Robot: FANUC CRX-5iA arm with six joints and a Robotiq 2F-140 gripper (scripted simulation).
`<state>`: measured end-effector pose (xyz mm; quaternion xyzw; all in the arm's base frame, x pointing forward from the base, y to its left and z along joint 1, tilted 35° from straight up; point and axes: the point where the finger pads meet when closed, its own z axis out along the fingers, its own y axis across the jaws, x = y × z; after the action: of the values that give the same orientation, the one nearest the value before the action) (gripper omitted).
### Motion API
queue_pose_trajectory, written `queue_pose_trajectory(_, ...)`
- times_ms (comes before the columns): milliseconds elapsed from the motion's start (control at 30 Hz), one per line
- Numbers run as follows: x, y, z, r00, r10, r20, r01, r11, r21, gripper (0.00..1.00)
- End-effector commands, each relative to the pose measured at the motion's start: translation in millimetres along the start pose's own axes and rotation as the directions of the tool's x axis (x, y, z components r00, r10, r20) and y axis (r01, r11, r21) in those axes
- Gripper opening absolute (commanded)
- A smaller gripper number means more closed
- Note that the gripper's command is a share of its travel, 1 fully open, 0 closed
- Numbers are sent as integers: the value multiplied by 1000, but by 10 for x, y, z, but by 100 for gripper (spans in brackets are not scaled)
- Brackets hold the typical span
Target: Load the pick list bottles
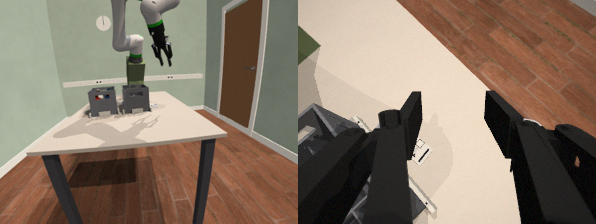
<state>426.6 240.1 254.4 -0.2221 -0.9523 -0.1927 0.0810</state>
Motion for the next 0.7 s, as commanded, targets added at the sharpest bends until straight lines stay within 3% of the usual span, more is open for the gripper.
queue_pose_trajectory(0, 120, -57, 111, 993, -119, 21, 118, 992, 41, 44)
queue_pose_trajectory(600, 423, -237, 393, 847, -531, 12, 518, 832, 199, 44)
queue_pose_trajectory(667, 493, -278, 452, 797, -604, 1, 588, 776, 228, 44)
